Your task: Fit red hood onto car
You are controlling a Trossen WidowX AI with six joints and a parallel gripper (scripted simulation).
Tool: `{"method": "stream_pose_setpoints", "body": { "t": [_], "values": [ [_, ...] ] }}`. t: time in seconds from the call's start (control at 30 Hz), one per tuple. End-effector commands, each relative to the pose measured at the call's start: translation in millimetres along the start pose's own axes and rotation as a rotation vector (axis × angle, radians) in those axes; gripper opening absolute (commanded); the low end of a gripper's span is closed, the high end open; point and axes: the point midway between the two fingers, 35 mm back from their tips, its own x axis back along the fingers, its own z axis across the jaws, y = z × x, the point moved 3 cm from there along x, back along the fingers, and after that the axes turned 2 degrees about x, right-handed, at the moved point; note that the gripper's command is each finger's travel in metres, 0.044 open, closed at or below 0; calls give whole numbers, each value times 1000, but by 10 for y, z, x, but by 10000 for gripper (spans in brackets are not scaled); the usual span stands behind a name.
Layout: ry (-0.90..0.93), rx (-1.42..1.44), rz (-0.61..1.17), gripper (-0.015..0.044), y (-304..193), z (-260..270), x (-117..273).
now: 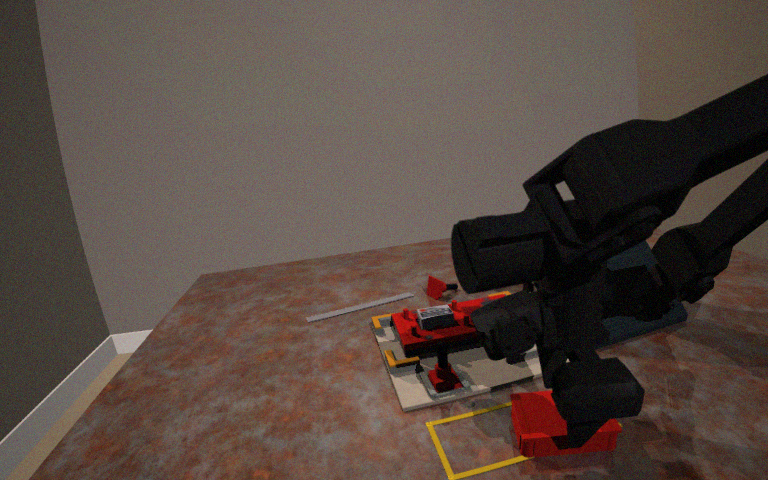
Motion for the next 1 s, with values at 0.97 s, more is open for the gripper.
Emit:
{"method": "stream_pose_setpoints", "body": {
  "t": [0.97],
  "values": [
    [1, 2, -2, 288, -3, 5, -88]
  ]
}}
